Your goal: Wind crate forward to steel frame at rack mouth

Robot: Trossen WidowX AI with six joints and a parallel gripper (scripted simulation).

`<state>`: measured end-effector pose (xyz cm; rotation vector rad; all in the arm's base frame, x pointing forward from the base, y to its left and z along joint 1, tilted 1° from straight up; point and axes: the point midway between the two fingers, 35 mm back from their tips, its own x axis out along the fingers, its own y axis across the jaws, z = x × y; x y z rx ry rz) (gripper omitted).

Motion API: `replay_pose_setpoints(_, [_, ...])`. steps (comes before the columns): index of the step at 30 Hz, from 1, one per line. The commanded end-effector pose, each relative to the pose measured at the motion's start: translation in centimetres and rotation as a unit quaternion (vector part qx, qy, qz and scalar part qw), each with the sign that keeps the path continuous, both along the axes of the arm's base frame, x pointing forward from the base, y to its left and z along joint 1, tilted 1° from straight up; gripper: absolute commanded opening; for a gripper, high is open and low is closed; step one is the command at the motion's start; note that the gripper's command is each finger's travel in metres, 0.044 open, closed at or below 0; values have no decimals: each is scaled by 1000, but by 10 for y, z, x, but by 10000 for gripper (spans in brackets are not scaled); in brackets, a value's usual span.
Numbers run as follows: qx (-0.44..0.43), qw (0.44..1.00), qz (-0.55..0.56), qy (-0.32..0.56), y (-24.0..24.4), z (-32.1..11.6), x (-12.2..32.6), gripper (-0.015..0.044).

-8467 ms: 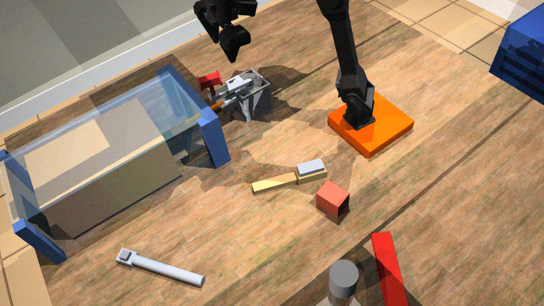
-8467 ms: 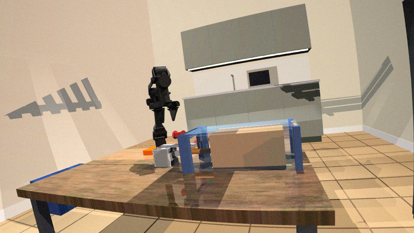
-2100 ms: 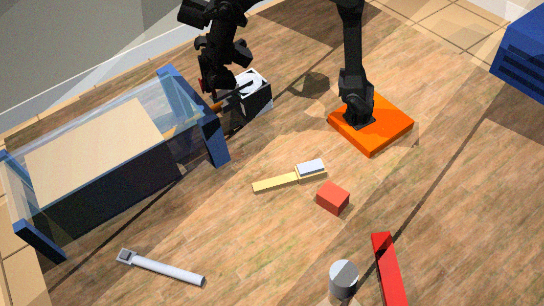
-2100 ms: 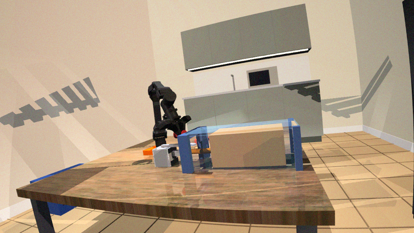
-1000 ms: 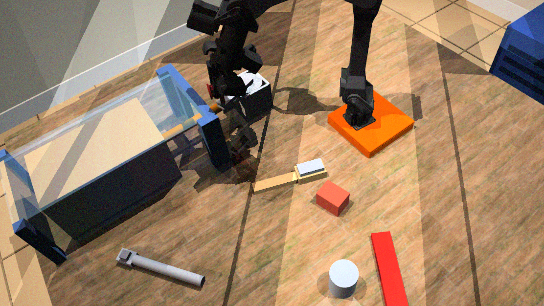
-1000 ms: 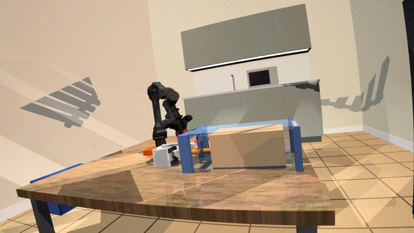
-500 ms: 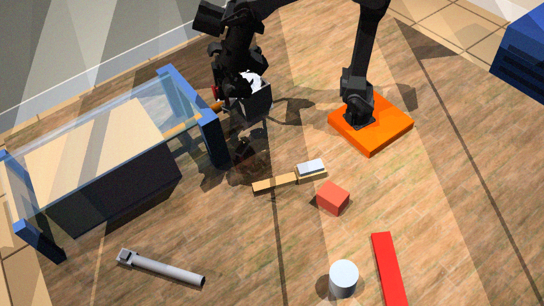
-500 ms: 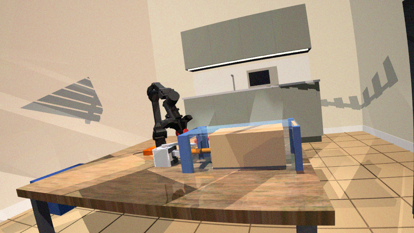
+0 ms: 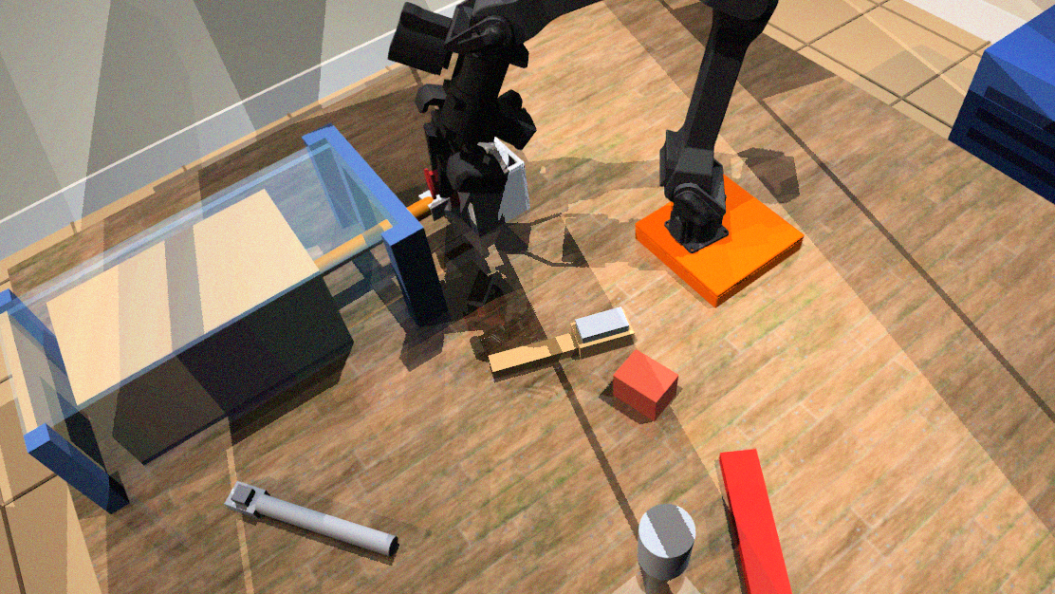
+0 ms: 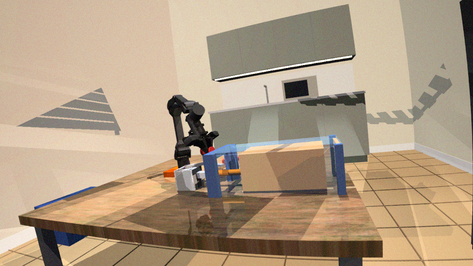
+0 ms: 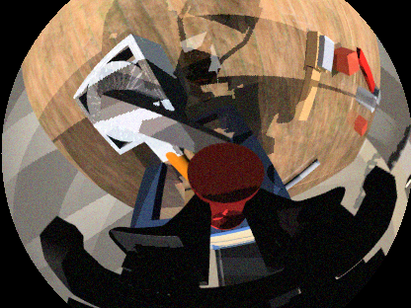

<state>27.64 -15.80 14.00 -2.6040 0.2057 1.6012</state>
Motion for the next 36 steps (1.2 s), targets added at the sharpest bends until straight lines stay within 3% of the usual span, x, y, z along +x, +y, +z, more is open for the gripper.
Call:
replay_pose_setpoints(1, [5, 1000, -3, 5, 5, -3, -7, 0])
replay_pose_setpoints(36, [6, 1000, -3, 7, 23, -4, -42, 0])
